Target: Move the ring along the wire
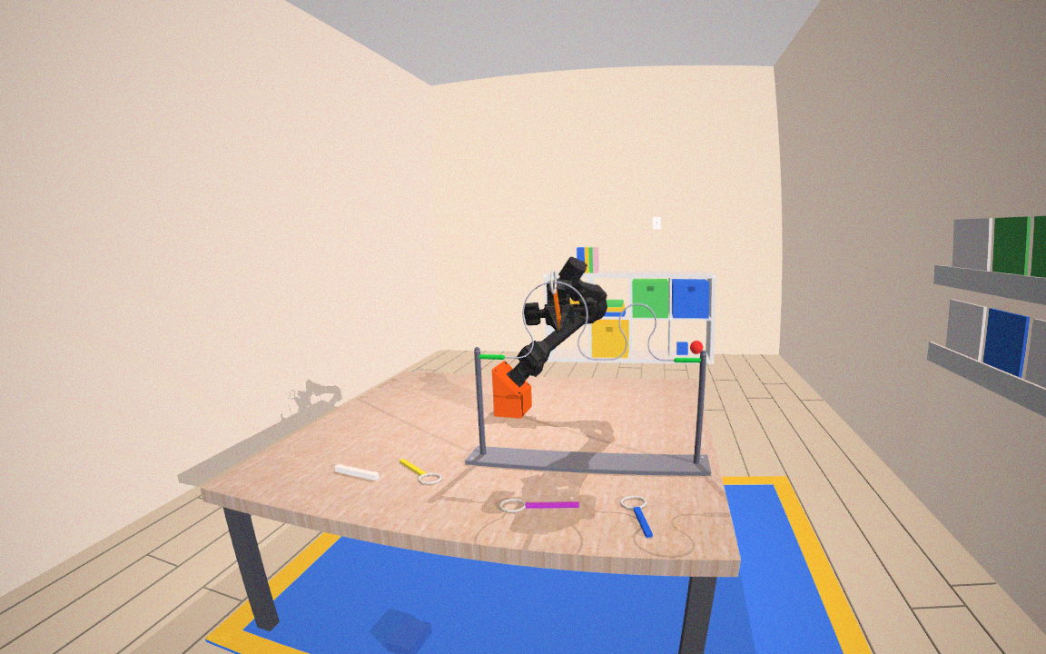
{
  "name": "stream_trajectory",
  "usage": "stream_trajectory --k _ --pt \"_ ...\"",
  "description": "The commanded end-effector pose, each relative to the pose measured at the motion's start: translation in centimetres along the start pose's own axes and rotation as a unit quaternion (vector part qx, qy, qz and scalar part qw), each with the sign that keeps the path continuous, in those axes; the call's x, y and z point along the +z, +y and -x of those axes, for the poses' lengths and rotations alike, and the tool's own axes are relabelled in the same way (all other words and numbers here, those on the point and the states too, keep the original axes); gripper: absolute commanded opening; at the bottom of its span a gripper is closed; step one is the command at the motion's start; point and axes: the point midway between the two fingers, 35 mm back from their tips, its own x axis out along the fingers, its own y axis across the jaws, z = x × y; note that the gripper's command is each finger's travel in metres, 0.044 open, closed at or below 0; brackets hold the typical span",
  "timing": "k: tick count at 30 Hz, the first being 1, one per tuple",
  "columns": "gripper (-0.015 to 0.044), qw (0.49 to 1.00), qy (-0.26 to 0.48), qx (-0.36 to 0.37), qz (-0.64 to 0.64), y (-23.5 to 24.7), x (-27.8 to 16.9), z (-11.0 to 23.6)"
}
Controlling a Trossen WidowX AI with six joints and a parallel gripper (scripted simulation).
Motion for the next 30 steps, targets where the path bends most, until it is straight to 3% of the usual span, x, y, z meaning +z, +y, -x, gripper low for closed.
stream_trajectory --k 1,30 --pt "-0.015 1.0 -0.002 0.014 -0.024 0.2 0.0 0.0" --pt "-0.015 0.978 -0.023 0.1 -0.181 1.3 0.2 0.0"
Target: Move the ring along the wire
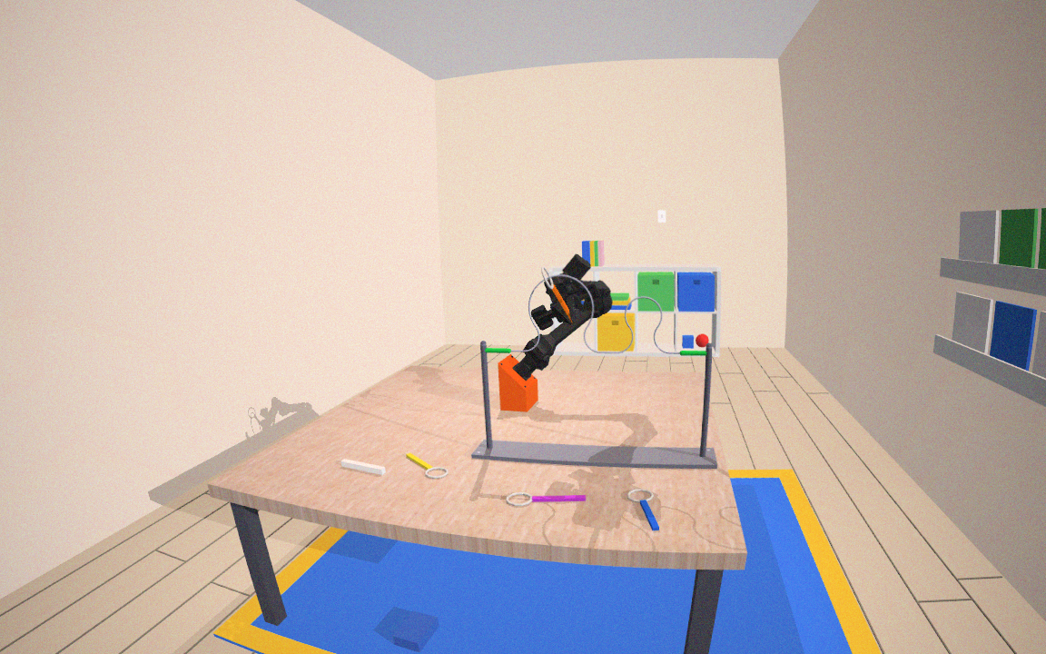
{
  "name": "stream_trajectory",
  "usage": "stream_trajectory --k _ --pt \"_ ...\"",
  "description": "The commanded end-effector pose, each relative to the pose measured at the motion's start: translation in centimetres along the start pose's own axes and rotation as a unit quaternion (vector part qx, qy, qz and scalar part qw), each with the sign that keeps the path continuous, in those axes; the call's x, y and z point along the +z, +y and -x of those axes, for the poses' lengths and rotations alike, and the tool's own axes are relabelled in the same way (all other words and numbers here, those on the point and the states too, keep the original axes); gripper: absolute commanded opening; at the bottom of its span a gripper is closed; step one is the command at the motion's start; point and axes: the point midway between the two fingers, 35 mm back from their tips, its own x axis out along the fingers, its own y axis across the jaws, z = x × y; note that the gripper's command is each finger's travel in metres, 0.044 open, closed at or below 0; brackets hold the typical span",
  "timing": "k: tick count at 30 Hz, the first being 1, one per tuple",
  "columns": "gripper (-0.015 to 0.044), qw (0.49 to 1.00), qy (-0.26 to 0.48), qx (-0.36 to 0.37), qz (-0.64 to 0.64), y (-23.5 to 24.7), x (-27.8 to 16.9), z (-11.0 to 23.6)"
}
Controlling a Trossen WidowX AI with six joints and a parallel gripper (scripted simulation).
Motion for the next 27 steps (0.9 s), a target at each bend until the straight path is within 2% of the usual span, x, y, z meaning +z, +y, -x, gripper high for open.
stream_trajectory --k 1,27 --pt "-0.015 1.0 -0.001 0.014 -0.024 0.17 -0.09 0.0" --pt "-0.015 0.982 -0.019 0.09 -0.165 1.17 0.07 -0.03"
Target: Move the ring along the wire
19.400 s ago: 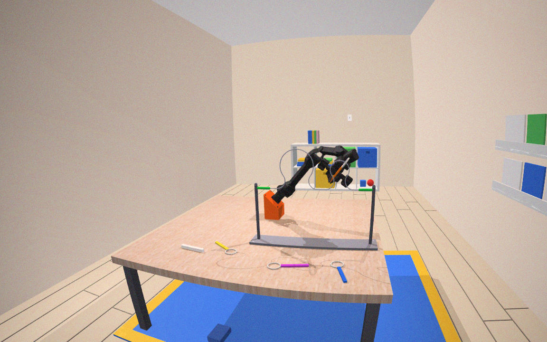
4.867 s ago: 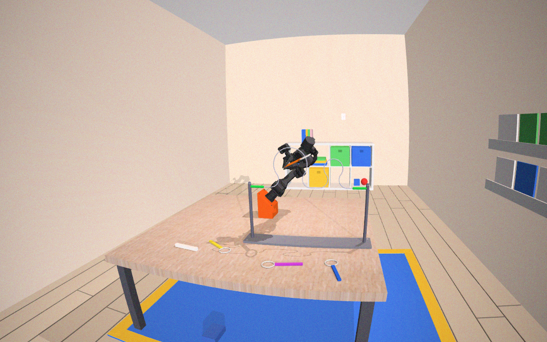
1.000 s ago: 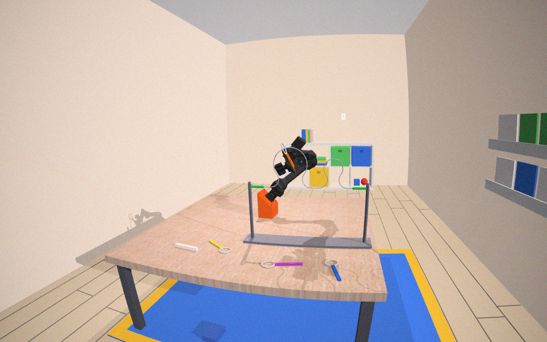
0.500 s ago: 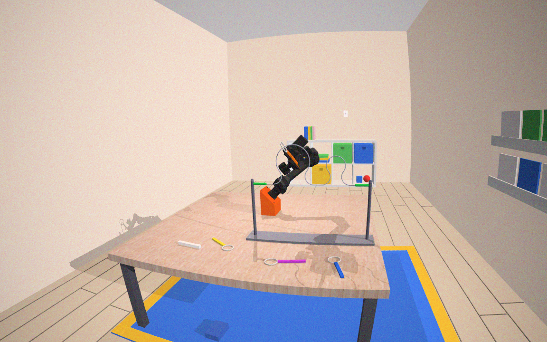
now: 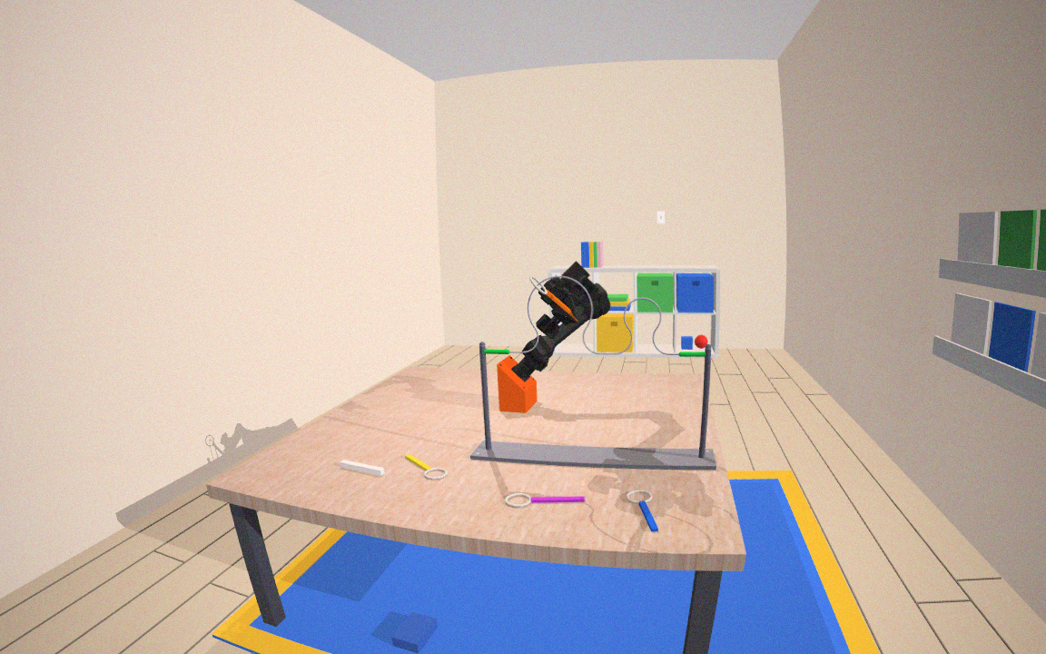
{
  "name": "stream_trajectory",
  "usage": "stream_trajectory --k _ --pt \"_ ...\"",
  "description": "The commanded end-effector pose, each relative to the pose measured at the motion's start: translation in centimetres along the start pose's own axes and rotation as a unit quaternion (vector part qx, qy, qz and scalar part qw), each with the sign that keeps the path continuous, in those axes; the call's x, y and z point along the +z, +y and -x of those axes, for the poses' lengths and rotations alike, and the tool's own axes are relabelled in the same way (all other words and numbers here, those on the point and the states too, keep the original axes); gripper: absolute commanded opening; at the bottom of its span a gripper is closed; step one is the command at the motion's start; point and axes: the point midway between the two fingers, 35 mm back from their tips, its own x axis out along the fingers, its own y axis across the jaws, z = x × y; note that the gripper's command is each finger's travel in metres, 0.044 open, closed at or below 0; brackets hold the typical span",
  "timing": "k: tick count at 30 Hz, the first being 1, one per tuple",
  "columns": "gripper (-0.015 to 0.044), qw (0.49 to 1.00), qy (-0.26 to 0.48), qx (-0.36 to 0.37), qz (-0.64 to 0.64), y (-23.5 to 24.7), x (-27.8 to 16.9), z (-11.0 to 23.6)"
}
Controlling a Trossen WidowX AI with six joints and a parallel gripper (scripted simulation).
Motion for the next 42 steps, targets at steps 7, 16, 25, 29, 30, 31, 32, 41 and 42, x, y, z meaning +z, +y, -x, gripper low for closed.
stream_trajectory --k 7,16,25,29,30,31,32,41,42 --pt "-0.015 0.998 -0.01 0.03 -0.057 0.3 0.1 0.0" --pt "-0.015 0.993 -0.017 0.057 -0.106 0.7 0.1 -0.1" --pt "-0.015 0.984 -0.023 0.084 -0.154 1.0 0.2 -0.1" --pt "-0.015 0.98 -0.026 0.096 -0.175 1.2 0.3 0.0" --pt "-0.015 0.978 -0.026 0.099 -0.181 1.2 0.3 0.0" --pt "-0.015 0.977 -0.027 0.101 -0.186 1.3 0.3 0.0" --pt "-0.015 0.976 -0.028 0.104 -0.191 1.3 0.3 0.0" --pt "-0.015 0.962 -0.034 0.13 -0.239 1.6 0.4 0.0" --pt "-0.015 0.96 -0.034 0.133 -0.244 1.7 0.5 0.0"
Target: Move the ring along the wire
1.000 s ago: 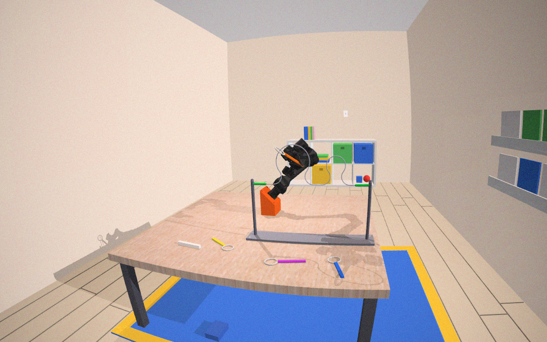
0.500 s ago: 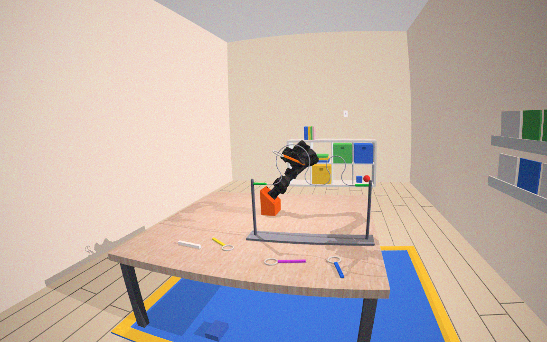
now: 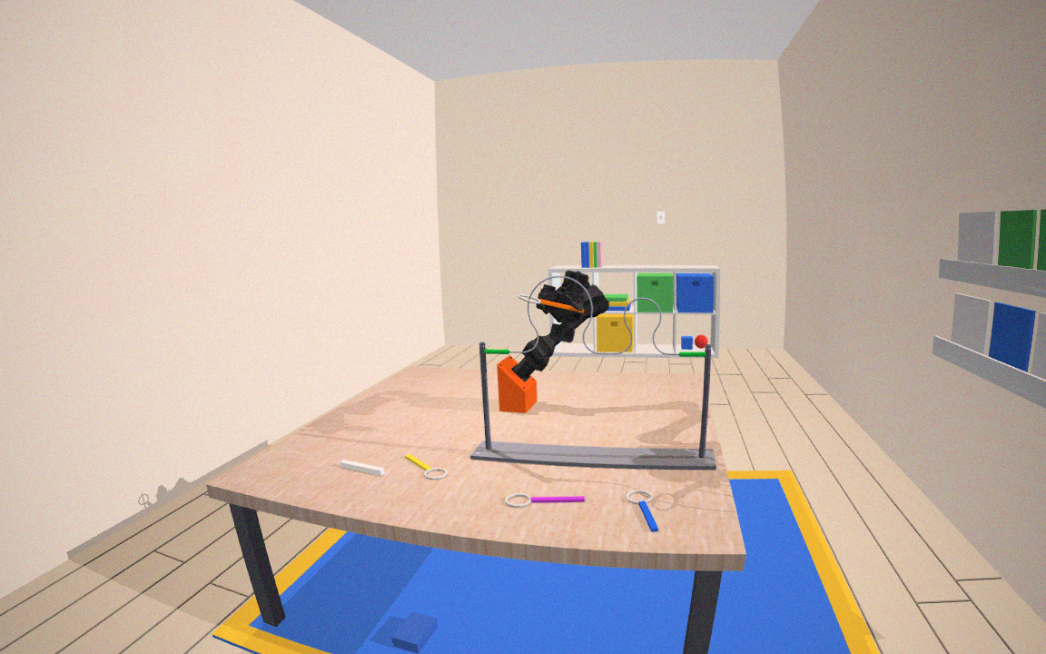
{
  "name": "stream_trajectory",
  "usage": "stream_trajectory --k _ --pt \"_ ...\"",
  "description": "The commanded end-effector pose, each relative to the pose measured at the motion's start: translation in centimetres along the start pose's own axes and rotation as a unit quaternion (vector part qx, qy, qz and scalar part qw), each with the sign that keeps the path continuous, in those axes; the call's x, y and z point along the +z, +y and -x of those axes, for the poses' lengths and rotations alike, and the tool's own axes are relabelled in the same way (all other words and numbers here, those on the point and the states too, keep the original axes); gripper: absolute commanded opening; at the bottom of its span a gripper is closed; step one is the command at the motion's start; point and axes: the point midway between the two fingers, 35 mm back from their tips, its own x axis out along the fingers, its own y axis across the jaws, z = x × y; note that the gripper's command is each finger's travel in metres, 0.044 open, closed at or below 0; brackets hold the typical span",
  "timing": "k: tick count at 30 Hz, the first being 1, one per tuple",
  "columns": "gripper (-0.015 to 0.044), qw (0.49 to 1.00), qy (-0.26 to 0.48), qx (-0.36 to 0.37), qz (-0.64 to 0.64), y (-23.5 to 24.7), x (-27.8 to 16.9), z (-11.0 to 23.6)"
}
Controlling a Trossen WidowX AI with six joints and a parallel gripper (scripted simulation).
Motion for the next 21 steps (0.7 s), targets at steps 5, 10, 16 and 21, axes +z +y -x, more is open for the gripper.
stream_trajectory --k 5,10,16,21 --pt "-0.015 0.999 -0.007 0.026 -0.046 0.31 0.06 -0.03" --pt "-0.015 0.996 -0.011 0.041 -0.073 0.51 0.08 -0.04" --pt "-0.015 0.993 -0.015 0.059 -0.106 0.75 0.11 -0.05" --pt "-0.015 0.988 -0.018 0.074 -0.133 0.94 0.15 -0.05"
